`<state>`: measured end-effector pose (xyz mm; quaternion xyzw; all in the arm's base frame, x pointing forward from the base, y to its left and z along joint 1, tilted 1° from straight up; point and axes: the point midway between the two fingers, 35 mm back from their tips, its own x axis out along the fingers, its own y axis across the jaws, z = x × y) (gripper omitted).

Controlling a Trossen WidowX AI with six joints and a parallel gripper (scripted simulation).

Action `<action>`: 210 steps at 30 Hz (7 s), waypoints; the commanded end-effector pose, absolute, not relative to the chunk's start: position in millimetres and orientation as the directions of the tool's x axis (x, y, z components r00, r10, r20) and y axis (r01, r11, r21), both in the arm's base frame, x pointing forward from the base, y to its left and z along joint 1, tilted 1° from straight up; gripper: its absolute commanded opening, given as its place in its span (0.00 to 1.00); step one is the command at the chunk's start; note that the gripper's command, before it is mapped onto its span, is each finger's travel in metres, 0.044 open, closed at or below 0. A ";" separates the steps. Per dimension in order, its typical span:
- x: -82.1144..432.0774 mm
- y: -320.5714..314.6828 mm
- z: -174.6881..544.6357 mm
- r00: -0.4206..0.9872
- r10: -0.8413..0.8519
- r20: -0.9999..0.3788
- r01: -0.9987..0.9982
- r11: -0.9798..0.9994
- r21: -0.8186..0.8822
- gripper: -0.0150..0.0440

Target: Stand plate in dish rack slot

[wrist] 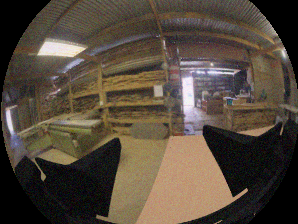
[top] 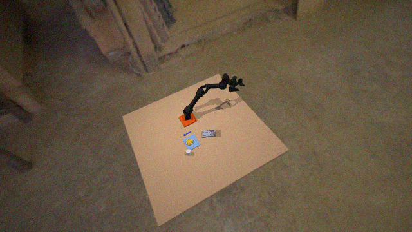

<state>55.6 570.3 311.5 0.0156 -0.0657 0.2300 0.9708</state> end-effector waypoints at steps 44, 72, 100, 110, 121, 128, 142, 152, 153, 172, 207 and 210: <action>449.8 316.2 255.8 0.897 0.083 -0.434 -0.352 0.729 -0.587 0.93; 406.8 27.8 206.8 0.385 -0.147 -0.911 -0.409 0.858 -0.311 0.93; 312.6 -57.1 128.7 0.043 -0.004 -0.999 -0.210 0.978 -0.013 0.93; 310.4 -59.3 96.3 0.043 -0.004 -0.999 -0.210 0.978 -0.013 0.93; 312.6 -60.3 78.8 0.043 -0.004 -0.999 -0.210 0.978 -0.013 0.93; 313.5 -60.9 67.6 0.043 -0.004 -0.999 -0.210 0.978 -0.013 0.93; 314.0 -62.6 45.3 0.043 -0.005 -0.999 -0.210 0.978 -0.014 0.93; 313.9 -63.3 38.3 0.043 -0.005 -0.999 -0.210 0.978 -0.014 0.92; 313.9 -63.3 38.3 0.043 -0.005 -0.999 -0.210 0.978 -0.014 0.92; 316.7 -63.9 48.3 0.043 -0.005 -0.999 -0.210 0.978 -0.014 0.57; 326.9 -66.8 181.3 0.045 -0.005 -0.999 -0.210 0.978 -0.014 0.25; 326.4 -66.8 190.5 0.045 -0.005 -0.999 -0.210 0.978 -0.014 0.25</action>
